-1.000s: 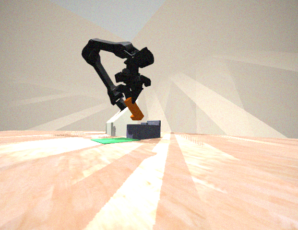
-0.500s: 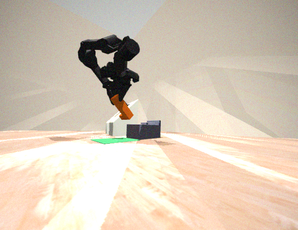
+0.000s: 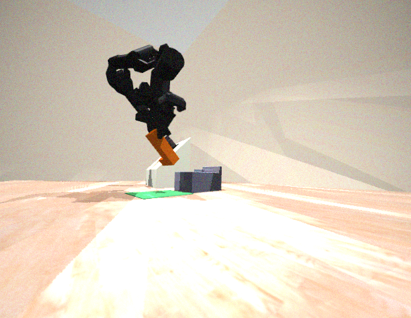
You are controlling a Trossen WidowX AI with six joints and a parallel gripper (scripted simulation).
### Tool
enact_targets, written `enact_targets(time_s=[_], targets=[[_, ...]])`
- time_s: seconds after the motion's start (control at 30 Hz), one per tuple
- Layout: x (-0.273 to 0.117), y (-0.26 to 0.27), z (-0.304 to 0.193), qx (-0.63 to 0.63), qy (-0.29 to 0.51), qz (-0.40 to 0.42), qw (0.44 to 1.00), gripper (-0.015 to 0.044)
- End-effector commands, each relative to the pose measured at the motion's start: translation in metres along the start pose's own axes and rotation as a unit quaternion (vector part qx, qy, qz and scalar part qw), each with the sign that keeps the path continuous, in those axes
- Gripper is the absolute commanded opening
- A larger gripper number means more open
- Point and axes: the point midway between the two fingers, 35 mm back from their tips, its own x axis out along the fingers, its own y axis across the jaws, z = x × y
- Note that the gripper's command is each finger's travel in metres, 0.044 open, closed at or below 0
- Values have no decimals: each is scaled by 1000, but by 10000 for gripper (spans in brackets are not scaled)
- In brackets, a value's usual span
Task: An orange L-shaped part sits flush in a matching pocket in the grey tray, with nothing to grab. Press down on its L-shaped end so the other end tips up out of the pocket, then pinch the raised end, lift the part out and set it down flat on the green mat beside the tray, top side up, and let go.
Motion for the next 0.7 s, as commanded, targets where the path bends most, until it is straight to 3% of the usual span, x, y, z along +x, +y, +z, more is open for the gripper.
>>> enact_targets(time_s=[0.0,0.67], targets=[[6,-1,1,-2,-2,-1,1000,0],[36,-1,2,-2,-3,-1,1000,0]])
